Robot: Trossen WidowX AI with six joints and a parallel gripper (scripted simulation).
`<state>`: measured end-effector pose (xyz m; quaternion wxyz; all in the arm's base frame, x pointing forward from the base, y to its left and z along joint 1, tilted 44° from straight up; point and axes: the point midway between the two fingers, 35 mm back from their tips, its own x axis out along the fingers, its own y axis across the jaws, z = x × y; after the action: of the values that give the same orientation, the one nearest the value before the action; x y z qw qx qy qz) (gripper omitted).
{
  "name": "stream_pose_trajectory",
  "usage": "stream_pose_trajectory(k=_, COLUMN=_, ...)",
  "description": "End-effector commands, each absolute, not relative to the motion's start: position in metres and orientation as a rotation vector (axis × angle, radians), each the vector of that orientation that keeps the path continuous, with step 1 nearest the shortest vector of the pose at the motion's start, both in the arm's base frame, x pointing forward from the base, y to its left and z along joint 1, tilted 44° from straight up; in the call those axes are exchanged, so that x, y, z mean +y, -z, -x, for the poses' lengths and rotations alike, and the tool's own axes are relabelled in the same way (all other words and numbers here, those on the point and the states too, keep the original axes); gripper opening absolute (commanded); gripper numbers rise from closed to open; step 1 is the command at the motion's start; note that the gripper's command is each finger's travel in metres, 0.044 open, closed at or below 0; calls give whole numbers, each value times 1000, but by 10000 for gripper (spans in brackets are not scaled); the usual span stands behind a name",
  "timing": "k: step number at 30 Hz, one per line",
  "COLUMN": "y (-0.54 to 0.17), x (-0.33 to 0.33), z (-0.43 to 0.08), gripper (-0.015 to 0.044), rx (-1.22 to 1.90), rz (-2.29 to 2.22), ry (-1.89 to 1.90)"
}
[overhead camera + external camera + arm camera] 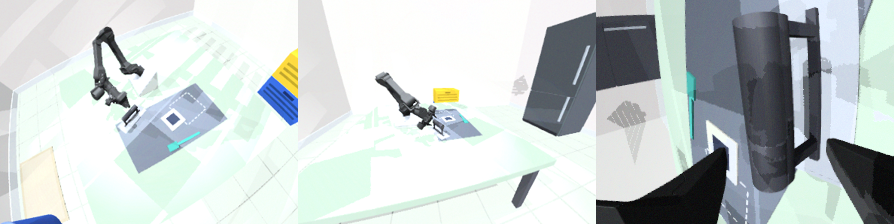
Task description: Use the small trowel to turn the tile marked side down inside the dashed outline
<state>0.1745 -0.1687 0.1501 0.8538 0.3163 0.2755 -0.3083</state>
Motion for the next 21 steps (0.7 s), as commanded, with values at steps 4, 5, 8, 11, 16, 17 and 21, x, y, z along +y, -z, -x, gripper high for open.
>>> stream_pose_trajectory(k=4, y=-150, x=-169, z=-176, gripper=300, rx=566, rz=-648, ry=630)
stream_pose_trajectory(k=5, y=-149, x=-170, z=-177, gripper=300, rx=566, rz=-648, ry=630)
stream_pose_trajectory(k=8, y=-146, x=-172, z=-181, gripper=300, rx=568, rz=-649, ry=629)
stream_pose_trajectory(k=11, y=-143, x=-174, z=-184, gripper=300, rx=569, rz=-649, ry=629)
stream_pose_trajectory(k=16, y=-137, x=-178, z=-189, gripper=300, rx=571, rz=-650, ry=628)
stream_pose_trajectory(k=17, y=-136, x=-178, z=-190, gripper=300, rx=572, rz=-650, ry=628)
stream_pose_trajectory(k=21, y=-132, x=-180, z=-194, gripper=300, rx=574, rz=-651, ry=627)
